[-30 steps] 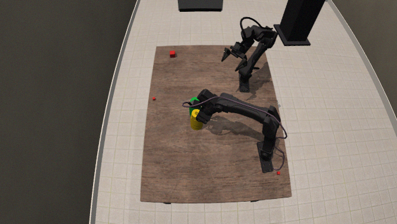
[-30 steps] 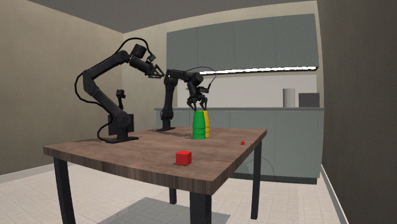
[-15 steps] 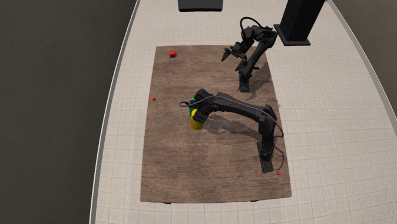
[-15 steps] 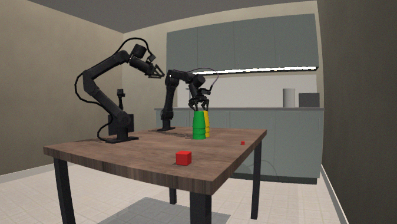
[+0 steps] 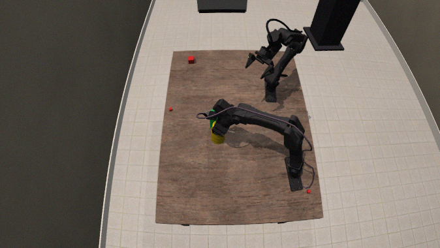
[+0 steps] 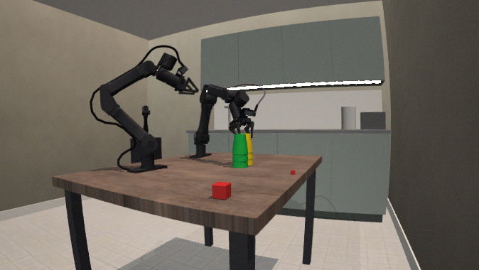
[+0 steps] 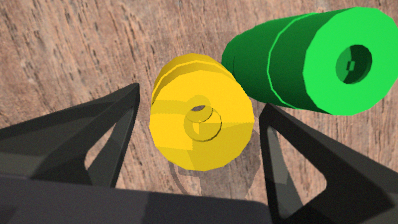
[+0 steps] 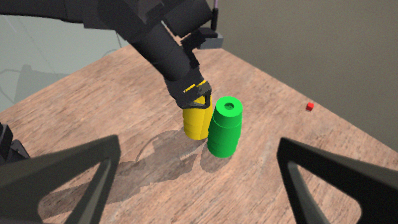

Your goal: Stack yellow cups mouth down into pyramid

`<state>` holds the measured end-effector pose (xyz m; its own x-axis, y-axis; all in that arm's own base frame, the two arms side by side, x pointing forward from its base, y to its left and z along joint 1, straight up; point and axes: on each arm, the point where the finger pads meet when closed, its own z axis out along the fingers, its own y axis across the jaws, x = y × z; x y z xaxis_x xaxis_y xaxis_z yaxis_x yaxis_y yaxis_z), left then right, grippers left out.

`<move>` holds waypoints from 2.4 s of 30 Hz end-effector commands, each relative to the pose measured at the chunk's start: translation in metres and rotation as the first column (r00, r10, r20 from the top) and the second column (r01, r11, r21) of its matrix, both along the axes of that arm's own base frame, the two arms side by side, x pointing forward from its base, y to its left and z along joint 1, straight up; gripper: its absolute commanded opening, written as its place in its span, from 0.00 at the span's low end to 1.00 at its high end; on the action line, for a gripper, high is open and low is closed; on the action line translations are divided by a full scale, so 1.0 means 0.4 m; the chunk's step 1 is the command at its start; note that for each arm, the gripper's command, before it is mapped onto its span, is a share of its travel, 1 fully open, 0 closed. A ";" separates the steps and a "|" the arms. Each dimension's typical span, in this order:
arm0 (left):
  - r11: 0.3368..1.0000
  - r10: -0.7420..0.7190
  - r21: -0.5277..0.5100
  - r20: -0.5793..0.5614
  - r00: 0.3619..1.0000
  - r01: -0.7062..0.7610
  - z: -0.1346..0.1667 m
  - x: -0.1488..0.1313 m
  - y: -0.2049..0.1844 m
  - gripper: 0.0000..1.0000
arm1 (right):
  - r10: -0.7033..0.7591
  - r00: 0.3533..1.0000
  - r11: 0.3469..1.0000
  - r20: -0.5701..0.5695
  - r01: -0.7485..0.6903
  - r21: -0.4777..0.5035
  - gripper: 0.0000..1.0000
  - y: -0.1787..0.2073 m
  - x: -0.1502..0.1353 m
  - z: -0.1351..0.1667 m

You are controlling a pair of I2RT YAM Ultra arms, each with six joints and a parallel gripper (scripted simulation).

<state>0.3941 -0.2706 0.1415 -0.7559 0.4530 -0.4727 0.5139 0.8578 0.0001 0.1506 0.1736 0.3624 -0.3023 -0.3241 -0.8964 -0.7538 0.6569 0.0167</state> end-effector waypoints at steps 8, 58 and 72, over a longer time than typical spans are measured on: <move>0.999 0.012 -0.033 0.050 0.999 -0.011 0.032 0.027 -0.008 0.81 | 0.001 1.000 1.000 0.005 -0.001 0.011 1.00 -0.005 -0.008 0.004; 1.000 0.015 -0.021 0.041 0.999 -0.014 0.122 0.011 -0.005 0.00 | 0.001 1.000 1.000 0.005 -0.001 0.011 1.00 -0.005 -0.008 0.004; 1.000 0.014 -0.016 0.033 0.999 -0.013 0.227 0.009 -0.006 0.00 | 0.001 1.000 1.000 0.005 -0.001 0.011 1.00 -0.005 -0.008 0.004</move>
